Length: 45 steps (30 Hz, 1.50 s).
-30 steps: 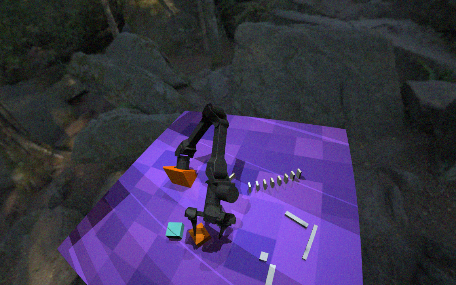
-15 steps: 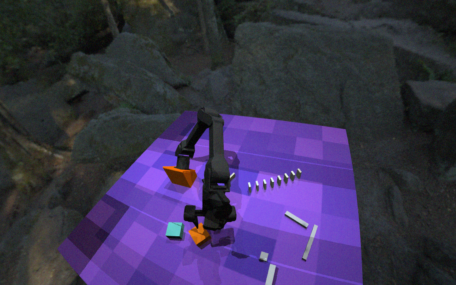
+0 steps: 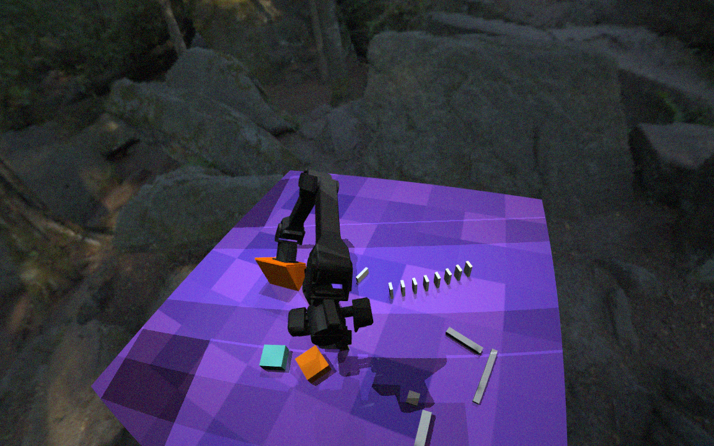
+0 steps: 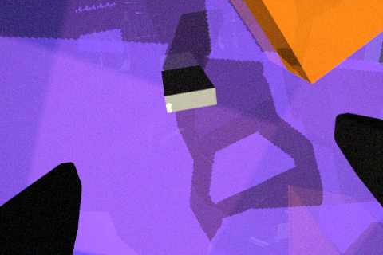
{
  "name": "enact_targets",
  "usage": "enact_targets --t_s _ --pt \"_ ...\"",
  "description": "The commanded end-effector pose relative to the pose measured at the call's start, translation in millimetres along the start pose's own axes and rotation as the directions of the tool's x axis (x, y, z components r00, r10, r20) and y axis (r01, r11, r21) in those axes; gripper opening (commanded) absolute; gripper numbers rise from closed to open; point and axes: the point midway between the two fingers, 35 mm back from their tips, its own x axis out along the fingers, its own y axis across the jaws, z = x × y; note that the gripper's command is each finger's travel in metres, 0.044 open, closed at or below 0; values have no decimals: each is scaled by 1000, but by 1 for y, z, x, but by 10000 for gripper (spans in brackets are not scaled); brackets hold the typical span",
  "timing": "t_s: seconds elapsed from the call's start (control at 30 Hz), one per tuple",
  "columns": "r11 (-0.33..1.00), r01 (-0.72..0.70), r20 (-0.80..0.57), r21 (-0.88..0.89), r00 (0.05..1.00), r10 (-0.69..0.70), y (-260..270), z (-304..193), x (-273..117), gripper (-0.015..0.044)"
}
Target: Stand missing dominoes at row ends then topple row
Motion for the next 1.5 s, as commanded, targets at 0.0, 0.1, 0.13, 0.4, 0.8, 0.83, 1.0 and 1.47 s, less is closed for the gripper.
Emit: enact_targets --t_s 0.0,0.1,0.13,0.4,0.8,0.83,1.0,1.47 --pt "1000 -3 -13 -1 1000 3 2 0 22 440" --pt "1000 -4 -14 -1 1000 4 2 -1 50 440" --pt "1000 -5 -14 -2 1000 5 1 -2 58 440" --pt "1000 -5 -15 -2 1000 5 1 -2 69 440" --pt "1000 -5 -15 -2 1000 5 1 -3 79 309" --pt "1000 -5 -15 -2 1000 5 1 -3 79 282" --pt "1000 -5 -15 -2 1000 5 1 -3 79 151" --pt "1000 -4 -12 -2 1000 4 3 2 55 107"
